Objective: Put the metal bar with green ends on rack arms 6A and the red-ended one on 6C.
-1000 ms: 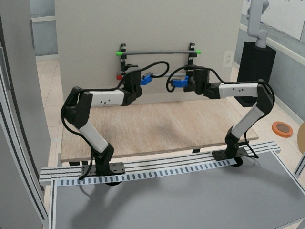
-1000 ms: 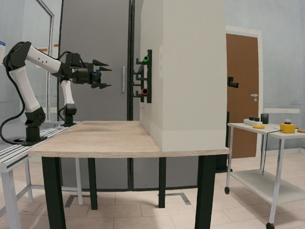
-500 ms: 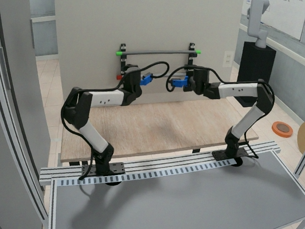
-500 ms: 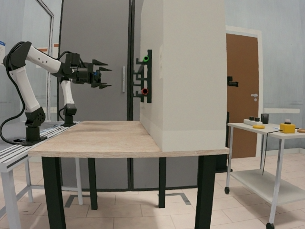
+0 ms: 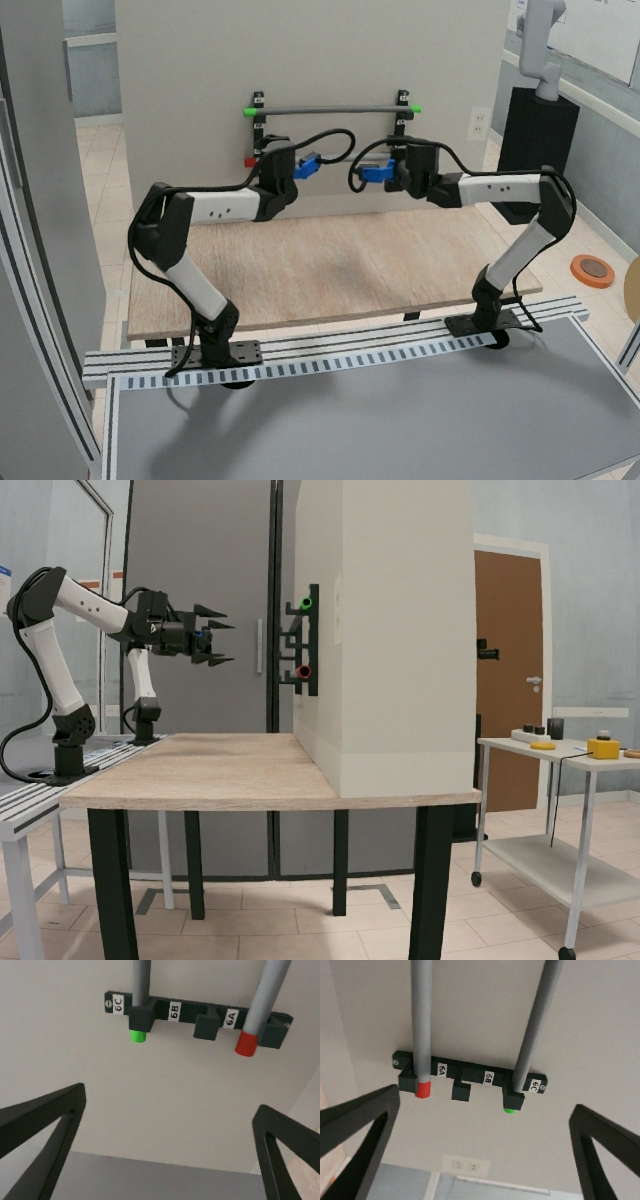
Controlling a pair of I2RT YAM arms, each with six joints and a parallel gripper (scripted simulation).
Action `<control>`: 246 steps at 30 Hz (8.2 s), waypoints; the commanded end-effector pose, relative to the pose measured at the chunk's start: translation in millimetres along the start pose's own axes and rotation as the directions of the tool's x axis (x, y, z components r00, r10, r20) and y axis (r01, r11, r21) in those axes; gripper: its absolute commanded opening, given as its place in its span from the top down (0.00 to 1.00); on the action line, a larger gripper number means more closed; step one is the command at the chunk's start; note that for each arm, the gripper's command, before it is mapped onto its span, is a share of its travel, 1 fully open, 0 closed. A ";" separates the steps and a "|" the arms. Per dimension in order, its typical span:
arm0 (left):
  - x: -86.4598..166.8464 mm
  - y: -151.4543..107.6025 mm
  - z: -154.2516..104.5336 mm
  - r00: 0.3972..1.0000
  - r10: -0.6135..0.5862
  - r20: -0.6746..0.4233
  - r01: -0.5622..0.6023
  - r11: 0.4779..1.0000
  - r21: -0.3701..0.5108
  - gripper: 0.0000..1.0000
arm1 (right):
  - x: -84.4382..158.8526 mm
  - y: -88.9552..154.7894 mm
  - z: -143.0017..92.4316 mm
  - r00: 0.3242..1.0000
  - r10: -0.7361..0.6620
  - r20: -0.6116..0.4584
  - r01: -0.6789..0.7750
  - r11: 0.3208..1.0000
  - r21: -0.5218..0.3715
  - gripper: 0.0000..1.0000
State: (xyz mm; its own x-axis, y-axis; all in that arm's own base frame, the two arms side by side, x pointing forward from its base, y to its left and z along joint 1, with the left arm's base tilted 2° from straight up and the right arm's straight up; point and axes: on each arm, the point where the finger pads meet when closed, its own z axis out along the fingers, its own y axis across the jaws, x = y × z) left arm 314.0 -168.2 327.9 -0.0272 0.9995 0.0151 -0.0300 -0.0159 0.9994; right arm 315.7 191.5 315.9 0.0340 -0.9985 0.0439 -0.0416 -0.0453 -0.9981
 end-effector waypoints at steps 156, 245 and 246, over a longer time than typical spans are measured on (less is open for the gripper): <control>-55.5 -52.6 96.6 1.000 0.003 0.010 -0.003 1.000 0.007 0.00 | 55.2 20.2 102.3 0.999 0.043 -0.006 -0.043 0.998 0.040 0.00; -39.8 10.4 97.2 1.000 0.003 0.010 -0.003 1.000 0.007 0.00 | 67.1 -43.7 99.7 0.999 0.043 -0.006 -0.043 0.998 0.040 0.00; -39.8 10.4 97.2 1.000 0.003 0.010 -0.003 1.000 0.007 0.00 | 67.1 -43.7 99.7 0.999 0.043 -0.006 -0.043 0.998 0.040 0.00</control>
State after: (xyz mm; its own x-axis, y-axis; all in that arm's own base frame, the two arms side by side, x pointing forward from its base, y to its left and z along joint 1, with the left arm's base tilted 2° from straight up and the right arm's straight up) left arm 416.1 -207.4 318.9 -0.0274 0.9987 0.0435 0.0067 -0.0434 0.9990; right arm 422.8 134.5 327.9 0.0290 -0.9993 0.0239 -0.0628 -0.0257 -0.9977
